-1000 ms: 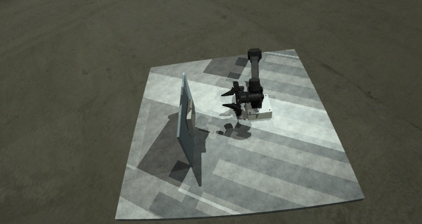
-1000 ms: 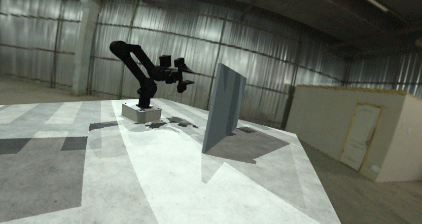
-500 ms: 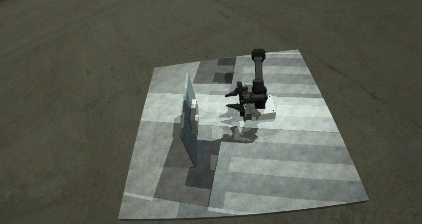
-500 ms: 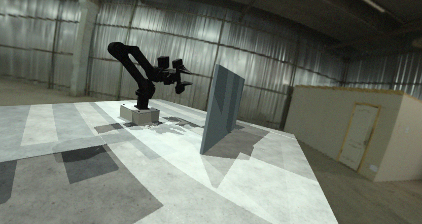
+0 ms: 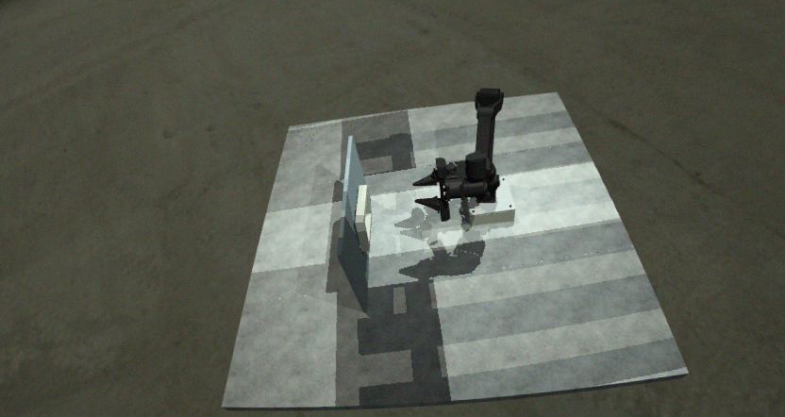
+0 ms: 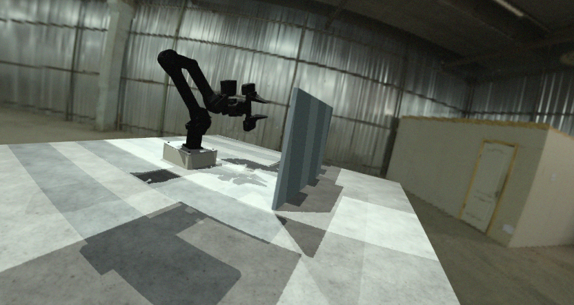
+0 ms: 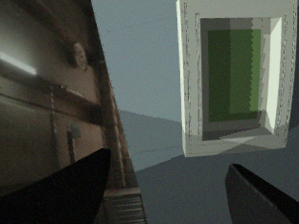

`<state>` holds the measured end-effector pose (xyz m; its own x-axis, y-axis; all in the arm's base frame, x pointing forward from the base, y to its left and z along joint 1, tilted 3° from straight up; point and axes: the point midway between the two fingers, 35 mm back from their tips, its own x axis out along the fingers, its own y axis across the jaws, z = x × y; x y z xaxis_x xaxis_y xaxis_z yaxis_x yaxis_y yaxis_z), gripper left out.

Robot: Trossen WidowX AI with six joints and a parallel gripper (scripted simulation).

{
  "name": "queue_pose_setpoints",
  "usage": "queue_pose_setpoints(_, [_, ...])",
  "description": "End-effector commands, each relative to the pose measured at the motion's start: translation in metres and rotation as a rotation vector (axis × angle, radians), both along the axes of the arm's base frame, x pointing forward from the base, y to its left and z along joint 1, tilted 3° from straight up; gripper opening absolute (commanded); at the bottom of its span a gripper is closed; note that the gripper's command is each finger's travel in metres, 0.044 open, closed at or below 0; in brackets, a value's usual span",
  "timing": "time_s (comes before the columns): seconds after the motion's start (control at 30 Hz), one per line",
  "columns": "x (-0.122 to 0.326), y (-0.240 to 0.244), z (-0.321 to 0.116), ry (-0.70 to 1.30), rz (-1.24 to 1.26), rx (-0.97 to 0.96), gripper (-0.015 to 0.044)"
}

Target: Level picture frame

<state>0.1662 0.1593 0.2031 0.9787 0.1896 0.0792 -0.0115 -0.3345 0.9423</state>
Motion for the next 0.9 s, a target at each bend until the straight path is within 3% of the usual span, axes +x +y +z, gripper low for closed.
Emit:
queue_pose_setpoints(0.0, [0.025,0.011,-0.011,-0.02,-0.01,-0.117,0.026])
queue_pose_setpoints(0.13, [0.043,0.016,-0.022,-0.02,-0.014,-0.194,0.026])
queue_pose_setpoints(0.7, [0.049,0.01,-0.022,-0.021,-0.014,-0.194,0.026])
queue_pose_setpoints(0.87, [0.073,0.018,-0.017,-0.025,-0.014,-0.193,0.026])
